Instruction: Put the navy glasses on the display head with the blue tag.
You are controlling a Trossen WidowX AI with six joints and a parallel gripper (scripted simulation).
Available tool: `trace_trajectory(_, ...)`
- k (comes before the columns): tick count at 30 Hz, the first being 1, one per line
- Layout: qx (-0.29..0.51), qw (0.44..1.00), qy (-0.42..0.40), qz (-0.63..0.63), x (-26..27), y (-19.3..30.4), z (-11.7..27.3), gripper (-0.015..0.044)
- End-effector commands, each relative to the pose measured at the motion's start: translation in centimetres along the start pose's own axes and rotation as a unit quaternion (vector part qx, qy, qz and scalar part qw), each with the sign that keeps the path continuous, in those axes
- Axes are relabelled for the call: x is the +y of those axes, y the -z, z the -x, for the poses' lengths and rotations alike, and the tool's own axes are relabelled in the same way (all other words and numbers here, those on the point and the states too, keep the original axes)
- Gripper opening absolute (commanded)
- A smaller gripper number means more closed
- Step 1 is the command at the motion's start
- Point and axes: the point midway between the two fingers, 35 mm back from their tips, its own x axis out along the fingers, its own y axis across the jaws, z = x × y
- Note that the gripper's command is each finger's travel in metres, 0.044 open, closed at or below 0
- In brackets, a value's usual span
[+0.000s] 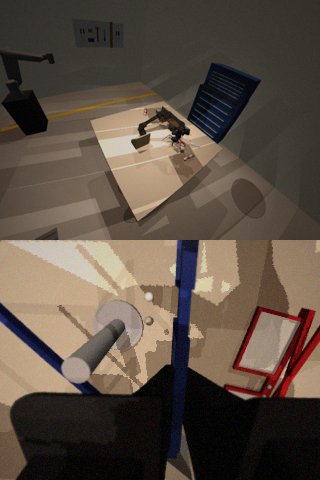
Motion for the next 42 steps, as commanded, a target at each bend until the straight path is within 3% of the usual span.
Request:
trace_trajectory(1,0.001,1.0,0.004,0.0,-0.4,-0.2,0.2,0.0)
trace_trajectory(42,0.0,1.0,0.004,0.0,-2.4,-3.1,0.1,0.0)
